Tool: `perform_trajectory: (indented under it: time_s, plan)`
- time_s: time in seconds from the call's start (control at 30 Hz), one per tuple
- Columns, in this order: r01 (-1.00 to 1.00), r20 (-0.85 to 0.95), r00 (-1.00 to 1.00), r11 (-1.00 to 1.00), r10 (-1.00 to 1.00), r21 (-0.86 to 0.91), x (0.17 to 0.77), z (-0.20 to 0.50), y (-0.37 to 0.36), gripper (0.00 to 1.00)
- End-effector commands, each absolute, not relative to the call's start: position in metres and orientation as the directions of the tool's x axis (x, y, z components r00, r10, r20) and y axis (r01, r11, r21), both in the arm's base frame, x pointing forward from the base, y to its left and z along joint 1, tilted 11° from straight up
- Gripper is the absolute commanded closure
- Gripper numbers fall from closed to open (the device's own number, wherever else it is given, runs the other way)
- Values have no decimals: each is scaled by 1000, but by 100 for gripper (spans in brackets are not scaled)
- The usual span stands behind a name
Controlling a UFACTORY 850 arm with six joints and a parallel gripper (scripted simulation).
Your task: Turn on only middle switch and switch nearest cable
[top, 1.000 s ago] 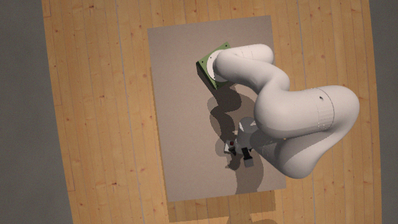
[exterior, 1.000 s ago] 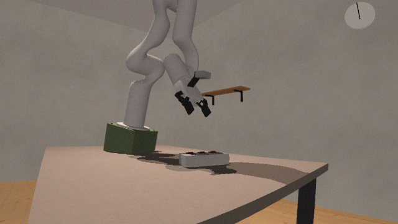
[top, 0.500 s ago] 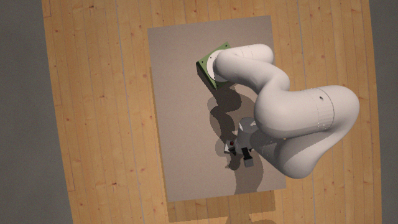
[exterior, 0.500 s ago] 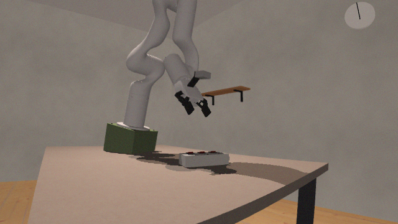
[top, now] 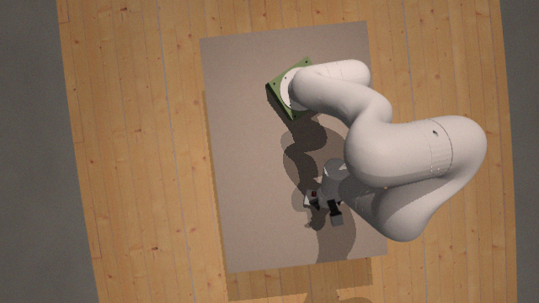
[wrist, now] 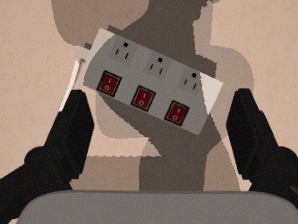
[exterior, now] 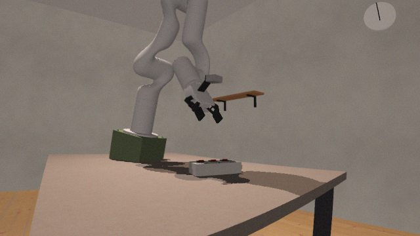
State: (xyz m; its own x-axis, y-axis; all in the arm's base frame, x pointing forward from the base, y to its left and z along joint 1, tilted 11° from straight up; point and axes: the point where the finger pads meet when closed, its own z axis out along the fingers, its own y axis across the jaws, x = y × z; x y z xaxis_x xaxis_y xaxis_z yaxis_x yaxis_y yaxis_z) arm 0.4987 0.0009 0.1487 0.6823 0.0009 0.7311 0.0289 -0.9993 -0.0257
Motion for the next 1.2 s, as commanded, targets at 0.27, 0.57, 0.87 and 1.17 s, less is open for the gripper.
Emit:
perform_trajectory:
  time_s: [0.27, 0.57, 0.87, 1.17]
  plan:
    - [-19, 608, 794, -1000, -11, 7, 506, 134, -9, 0]
    - [-41, 521, 853, -999, -29, 11, 507, 128, -9, 0]
    - [-66, 373, 926, -998, -64, -8, 505, 126, 0, 0]
    - [-76, 282, 956, -997, -82, -35, 503, 128, 11, 0]
